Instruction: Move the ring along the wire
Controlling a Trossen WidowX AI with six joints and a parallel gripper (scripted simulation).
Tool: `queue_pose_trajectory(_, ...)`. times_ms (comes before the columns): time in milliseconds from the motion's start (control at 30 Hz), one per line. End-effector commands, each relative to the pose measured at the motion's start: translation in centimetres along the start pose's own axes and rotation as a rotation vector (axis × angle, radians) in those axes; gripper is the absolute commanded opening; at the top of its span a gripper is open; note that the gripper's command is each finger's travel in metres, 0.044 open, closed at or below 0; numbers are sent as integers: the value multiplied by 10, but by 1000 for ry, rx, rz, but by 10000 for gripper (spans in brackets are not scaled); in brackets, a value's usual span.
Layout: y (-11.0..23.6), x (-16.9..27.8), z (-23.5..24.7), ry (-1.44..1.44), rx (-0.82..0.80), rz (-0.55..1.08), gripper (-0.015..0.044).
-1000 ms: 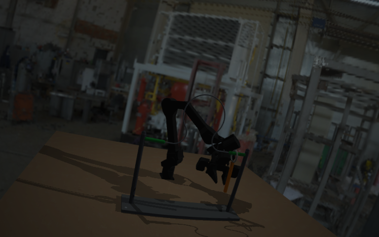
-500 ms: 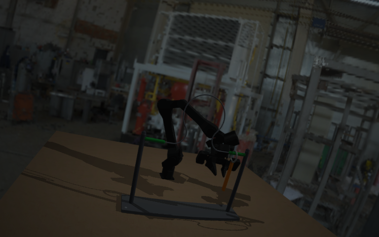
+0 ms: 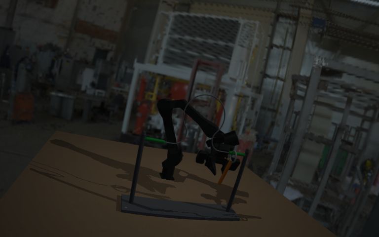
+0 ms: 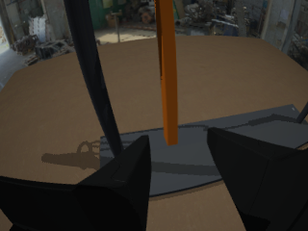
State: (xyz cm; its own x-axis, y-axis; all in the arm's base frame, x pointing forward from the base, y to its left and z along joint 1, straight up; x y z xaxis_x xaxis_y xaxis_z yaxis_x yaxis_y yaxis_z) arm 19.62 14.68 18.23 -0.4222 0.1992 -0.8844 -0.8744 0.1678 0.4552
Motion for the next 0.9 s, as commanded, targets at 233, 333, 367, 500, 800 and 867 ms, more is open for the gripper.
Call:
queue_pose_trajectory(233, 42, -2, -1, 2, -6, -8, 423)
queue_pose_trajectory(333, 42, -2, -1, 2, -6, -8, 440)
queue_pose_trajectory(367, 42, -2, -1, 2, -6, -8, 440)
queue_pose_trajectory(500, 42, -2, -1, 2, -6, -8, 440)
queue_pose_trajectory(800, 42, -2, -1, 2, -6, -8, 440)
queue_pose_trajectory(867, 42, -2, -1, 2, -6, -8, 440)
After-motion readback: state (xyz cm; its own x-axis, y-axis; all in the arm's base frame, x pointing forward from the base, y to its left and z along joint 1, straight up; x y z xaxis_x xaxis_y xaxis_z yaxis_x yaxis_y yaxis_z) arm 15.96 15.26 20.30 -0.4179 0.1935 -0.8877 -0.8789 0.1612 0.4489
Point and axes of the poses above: the point midway between the two fingers, 35 mm back from their tips, its own y axis back along the fingers, its own z axis across the jaws, x = y × z, the point moved 4 cm from there along y, back along the fingers, and after that the axes turned 9 degrees about -y, right-handed, at the moved point
